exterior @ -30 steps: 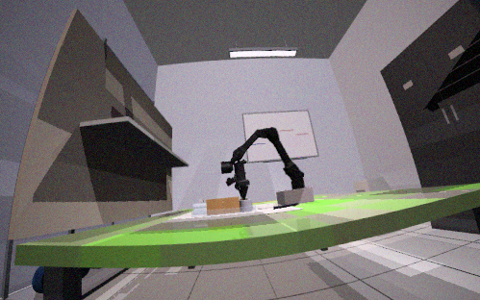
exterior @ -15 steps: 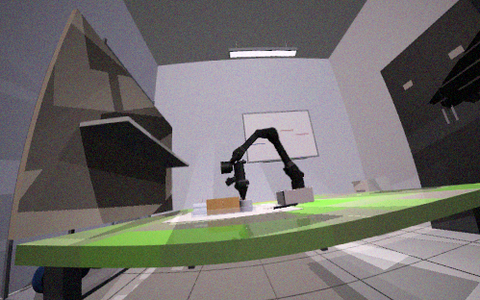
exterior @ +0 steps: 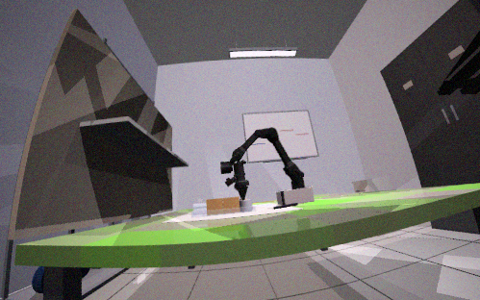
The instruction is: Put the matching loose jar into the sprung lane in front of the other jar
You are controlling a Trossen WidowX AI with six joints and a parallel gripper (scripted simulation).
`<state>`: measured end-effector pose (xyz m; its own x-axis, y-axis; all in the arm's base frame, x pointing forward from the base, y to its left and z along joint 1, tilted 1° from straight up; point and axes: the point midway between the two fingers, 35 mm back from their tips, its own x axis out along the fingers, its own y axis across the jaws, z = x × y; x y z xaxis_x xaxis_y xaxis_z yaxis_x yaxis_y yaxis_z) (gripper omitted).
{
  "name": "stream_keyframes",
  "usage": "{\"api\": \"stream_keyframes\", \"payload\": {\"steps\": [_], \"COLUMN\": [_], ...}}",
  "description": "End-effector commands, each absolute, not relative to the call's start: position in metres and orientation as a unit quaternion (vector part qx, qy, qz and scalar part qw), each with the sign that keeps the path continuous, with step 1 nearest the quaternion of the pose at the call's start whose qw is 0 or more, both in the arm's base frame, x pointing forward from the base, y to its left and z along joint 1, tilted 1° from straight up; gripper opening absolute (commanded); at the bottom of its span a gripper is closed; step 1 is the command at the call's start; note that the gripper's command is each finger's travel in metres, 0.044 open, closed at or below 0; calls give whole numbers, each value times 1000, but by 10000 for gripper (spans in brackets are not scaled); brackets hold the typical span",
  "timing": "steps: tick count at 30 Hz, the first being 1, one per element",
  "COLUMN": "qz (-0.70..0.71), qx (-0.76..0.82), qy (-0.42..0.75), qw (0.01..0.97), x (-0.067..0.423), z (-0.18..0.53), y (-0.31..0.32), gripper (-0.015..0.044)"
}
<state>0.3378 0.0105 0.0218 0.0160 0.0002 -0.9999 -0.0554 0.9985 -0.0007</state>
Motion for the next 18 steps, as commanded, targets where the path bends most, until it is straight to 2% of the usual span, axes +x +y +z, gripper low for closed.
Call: {"api": "stream_keyframes", "payload": {"steps": [1, 18], "qz": [16, 16], "qx": [-20, -20], "qy": [691, 691], "qw": [722, 722], "x": [346, 346], "z": [22, 17], "y": [10, 10], "gripper": [0, 0]}}
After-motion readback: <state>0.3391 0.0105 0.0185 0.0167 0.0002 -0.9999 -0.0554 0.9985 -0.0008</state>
